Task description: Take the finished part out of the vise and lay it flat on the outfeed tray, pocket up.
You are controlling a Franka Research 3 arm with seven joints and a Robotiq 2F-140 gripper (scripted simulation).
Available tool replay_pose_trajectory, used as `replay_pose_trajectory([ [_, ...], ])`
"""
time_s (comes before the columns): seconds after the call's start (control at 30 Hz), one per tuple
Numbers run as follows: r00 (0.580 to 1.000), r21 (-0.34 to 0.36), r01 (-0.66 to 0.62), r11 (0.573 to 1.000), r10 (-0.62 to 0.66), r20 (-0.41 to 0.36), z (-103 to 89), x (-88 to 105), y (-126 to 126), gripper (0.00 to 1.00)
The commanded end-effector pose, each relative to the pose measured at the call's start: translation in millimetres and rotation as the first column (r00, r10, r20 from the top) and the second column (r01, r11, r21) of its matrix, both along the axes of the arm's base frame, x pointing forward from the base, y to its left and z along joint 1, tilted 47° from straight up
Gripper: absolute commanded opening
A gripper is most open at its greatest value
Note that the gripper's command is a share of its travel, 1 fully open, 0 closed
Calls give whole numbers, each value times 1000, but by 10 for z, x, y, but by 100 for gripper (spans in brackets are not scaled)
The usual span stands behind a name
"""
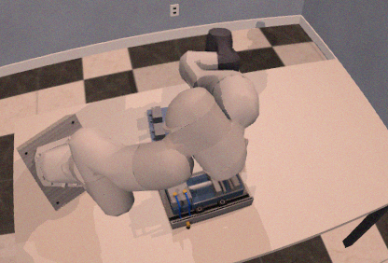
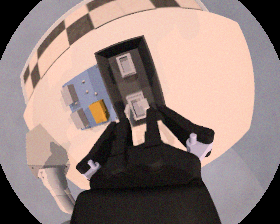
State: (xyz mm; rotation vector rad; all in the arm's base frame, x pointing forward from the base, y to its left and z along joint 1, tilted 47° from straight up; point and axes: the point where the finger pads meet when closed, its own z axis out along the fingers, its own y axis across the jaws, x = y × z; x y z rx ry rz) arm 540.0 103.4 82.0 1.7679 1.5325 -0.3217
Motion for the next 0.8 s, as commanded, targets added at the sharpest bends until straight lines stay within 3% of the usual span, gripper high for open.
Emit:
replay_pose_trajectory([
  [0.0, 1000, 9, 1, 1000, -1, 11, -43, 34, -17, 0],
  [0.77, 1000, 9, 1, 1000, -1, 11, -183, 90, -151, 0],
])
